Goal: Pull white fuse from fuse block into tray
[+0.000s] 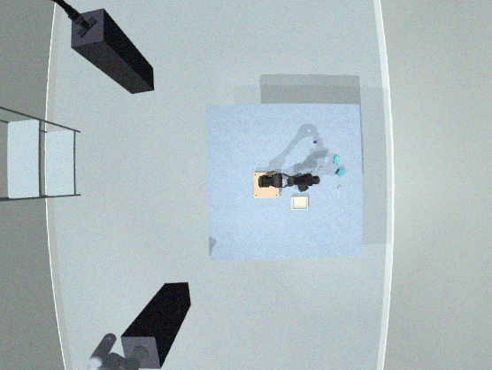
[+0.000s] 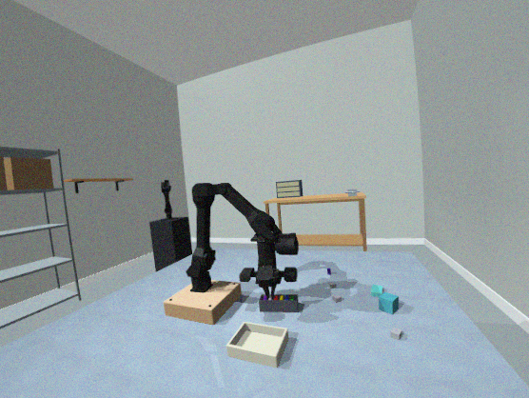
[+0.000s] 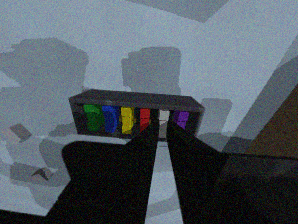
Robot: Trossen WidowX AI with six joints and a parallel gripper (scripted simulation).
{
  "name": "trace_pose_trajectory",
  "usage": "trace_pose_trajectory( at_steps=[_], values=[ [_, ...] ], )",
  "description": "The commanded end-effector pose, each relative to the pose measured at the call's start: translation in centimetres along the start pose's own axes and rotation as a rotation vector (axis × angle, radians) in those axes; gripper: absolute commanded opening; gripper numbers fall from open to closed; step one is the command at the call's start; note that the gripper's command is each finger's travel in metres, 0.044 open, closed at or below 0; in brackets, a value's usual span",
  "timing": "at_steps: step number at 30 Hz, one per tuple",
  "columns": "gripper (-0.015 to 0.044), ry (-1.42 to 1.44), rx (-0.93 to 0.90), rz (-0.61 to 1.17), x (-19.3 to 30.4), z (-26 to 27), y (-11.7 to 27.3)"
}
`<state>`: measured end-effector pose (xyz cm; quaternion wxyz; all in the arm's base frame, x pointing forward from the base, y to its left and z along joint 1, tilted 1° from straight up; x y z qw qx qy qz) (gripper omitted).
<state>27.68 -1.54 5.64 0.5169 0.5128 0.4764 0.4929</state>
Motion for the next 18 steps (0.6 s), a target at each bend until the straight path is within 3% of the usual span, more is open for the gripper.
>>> trace_pose_trajectory(
  at_steps=[1, 18],
  values=[
    [0.0000, 0.000, -0.003, -0.001, -0.01, 0.10, 0.28],
    [0.0000, -0.001, -0.002, -0.002, -0.01, 0.13, 1.11]
  ],
)
Point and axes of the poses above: the point midway between the two fingers, 35 mm back from their tips, its own y axis back along the fingers, its own z axis across the jaws, x = y × z, the point moved 3 cm from there along y, back along the fingers, and after that the axes turned 9 degrees about -y, right-handed, at the moved point
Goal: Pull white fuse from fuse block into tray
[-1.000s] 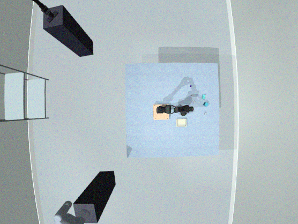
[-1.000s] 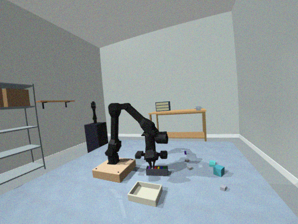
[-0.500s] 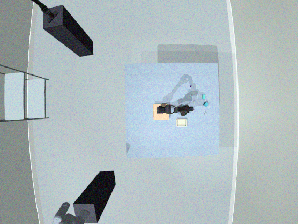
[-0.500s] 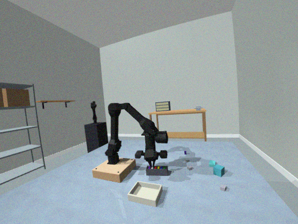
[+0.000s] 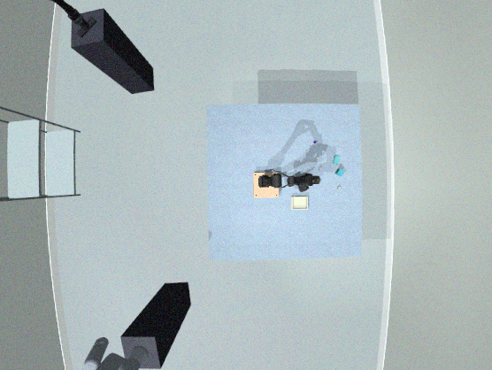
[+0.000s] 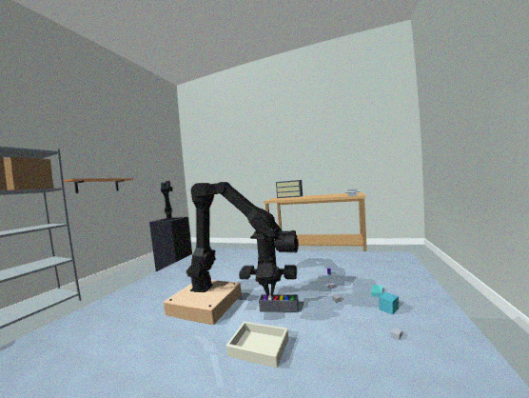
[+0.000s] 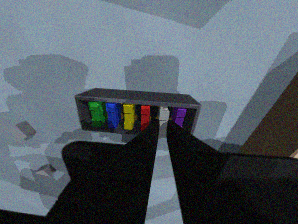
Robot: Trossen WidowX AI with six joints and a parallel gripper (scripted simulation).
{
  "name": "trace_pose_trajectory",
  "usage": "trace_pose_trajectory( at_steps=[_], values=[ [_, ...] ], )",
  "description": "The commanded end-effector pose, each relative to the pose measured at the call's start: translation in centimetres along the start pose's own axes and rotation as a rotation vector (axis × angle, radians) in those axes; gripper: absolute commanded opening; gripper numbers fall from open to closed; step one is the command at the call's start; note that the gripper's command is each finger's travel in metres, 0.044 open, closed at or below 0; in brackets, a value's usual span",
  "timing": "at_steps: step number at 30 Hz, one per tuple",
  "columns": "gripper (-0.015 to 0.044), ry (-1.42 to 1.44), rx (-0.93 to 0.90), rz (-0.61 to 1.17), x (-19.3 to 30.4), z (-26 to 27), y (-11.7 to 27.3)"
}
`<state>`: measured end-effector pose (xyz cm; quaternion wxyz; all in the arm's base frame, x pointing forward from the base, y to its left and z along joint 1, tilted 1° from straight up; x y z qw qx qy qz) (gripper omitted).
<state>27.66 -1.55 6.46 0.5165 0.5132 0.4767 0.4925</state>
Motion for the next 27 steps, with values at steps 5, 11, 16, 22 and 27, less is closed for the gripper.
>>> trace_pose_trajectory(
  at_steps=[5, 11, 16, 22, 27],
  values=[
    [0.0000, 0.000, -0.004, -0.002, 0.0, 0.1, 0.5],
    [0.0000, -0.001, -0.004, -0.002, 0.0, 0.1, 0.8],
    [0.0000, -0.001, -0.004, -0.003, 0.0, 0.1, 1.1],
    [0.0000, -0.001, -0.004, -0.003, 0.0, 0.1, 1.4],
    [0.0000, -0.001, -0.004, -0.003, 0.0, 0.1, 1.6]
  ],
)
Point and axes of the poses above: the point midway between the two fingers, 35 mm back from their tips, its own y axis back along the fingers, its own z axis across the jaws, x = y × z, the point moved 3 cm from there along y, back along the fingers, and after that the axes turned 9 degrees about -y, right-handed, at the moved point
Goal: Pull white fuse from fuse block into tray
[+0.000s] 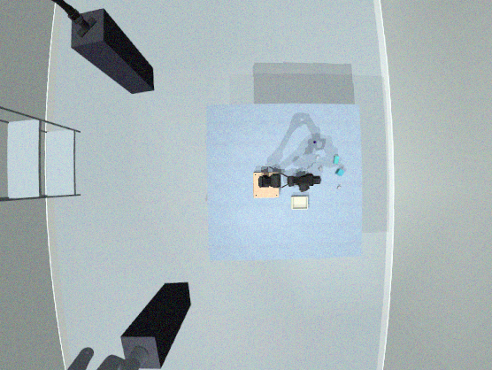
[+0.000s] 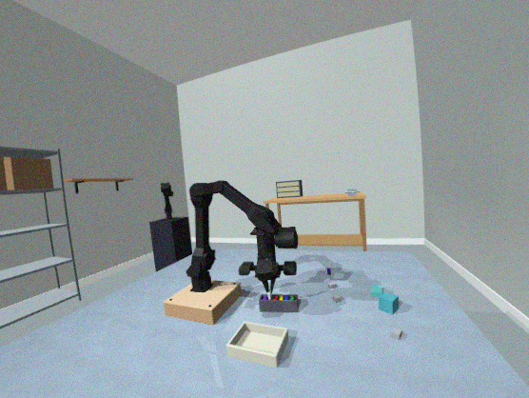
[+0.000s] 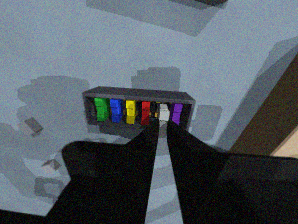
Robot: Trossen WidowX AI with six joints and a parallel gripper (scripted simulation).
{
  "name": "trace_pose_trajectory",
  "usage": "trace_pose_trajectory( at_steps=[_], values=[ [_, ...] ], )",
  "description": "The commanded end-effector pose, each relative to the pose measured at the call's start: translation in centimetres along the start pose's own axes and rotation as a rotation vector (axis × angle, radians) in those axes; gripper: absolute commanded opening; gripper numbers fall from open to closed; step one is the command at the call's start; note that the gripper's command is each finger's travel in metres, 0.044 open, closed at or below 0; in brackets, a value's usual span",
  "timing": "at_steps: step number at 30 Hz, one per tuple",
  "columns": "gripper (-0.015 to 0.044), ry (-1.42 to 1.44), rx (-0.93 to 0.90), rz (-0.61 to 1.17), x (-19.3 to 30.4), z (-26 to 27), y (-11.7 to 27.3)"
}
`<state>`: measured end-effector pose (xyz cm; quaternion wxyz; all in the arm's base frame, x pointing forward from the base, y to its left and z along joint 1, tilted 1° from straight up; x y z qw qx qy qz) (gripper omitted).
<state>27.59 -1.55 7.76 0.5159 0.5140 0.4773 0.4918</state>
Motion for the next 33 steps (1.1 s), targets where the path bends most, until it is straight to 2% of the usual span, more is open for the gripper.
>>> trace_pose_trajectory(
  at_steps=[1, 33],
  values=[
    [0.0000, -0.001, -0.006, -0.003, 0.0, 0.2, 0.4],
    [0.0000, -0.001, -0.006, -0.005, 0.0, 0.1, 2.2]
  ],
)
Point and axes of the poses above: the point midway between the two fingers, 35 mm back from their tips, its own y axis back along the fingers, its own z axis across the jaws, x = y × z, the point moved 3 cm from there along y, back along the fingers, and after that the axes turned 9 degrees about -y, right-handed, at the moved point
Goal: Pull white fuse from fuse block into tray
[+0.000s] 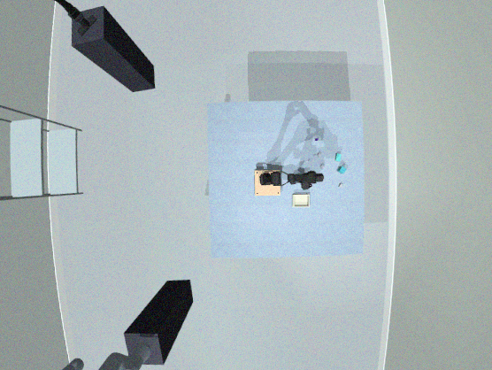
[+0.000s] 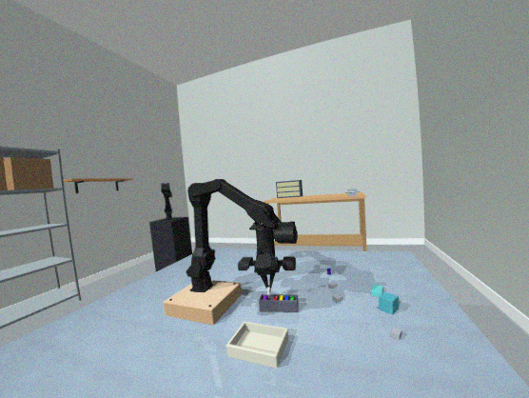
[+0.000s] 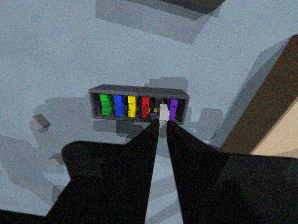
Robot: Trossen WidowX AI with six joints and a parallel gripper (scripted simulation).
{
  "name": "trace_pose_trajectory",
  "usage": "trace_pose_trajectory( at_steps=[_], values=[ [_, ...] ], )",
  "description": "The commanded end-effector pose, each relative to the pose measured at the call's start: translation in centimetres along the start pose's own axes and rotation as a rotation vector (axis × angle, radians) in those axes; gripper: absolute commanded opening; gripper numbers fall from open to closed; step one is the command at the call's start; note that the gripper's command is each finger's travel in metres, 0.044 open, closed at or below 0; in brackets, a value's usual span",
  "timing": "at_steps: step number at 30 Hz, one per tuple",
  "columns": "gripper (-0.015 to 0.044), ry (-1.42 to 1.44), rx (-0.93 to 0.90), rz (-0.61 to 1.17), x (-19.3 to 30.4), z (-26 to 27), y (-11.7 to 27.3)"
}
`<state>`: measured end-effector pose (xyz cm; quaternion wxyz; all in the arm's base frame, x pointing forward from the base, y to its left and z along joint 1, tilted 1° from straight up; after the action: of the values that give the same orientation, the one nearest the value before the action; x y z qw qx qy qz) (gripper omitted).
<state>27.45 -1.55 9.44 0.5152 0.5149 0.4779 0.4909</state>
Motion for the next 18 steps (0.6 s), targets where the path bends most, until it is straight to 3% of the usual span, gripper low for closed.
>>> trace_pose_trajectory(
  at_steps=[1, 18],
  values=[
    [0.0000, -0.001, -0.009, -0.005, -0.1, 0.2, 0.7],
    [0.0000, -0.001, -0.010, -0.006, -1.3, 0.8, 2.2]
  ],
)
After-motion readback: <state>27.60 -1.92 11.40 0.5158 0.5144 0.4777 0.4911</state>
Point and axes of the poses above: the point midway between the two fingers, 35 mm back from their tips, its own y axis back along the fingers, its own z axis across the jaws, x = y × z, the point moved 3 cm from there along y, back along the fingers, and after that the axes turned 9 degrees about -y, right-handed, at the moved point
